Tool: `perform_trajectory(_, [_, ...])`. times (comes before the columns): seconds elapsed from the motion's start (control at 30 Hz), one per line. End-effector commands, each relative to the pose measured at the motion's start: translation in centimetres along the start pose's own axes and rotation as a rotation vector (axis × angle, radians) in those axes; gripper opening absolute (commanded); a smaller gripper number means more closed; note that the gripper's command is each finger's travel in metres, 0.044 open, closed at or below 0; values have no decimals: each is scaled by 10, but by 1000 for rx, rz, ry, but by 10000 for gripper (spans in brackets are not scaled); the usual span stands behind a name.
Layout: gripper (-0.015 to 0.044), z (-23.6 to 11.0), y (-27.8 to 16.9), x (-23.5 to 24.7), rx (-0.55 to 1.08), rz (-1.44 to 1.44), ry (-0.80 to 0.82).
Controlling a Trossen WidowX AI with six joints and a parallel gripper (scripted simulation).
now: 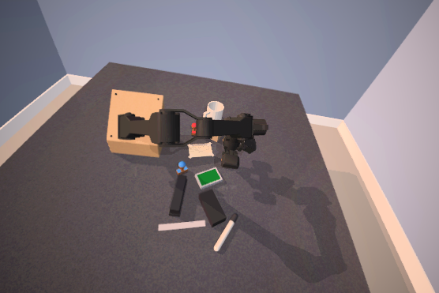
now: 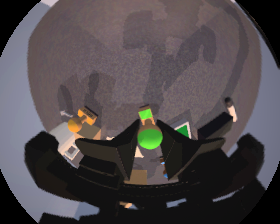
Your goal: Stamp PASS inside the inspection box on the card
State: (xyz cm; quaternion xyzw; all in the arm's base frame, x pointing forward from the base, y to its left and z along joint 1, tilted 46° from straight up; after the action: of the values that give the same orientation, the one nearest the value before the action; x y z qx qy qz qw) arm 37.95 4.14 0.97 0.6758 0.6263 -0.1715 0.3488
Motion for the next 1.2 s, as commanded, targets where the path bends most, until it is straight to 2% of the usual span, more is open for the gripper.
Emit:
perform_trajectory(0.0, [0, -2, 0, 0, 2, 6, 4])
perform_trajectory(1.17, [0, -19, 1, 1, 3, 6, 7])
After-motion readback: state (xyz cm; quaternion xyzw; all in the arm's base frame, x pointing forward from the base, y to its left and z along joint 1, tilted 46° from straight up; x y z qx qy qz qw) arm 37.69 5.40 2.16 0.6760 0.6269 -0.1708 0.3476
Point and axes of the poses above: the point midway between the two fingers, 35 mm back from their tips, its own z axis out along the fingers, its own x axis across the jaws, y = z × x, the point moved 1 cm from there along -z, back along the fingers, and after that the axes turned 15 degrees about z, right-handed, at the moved point
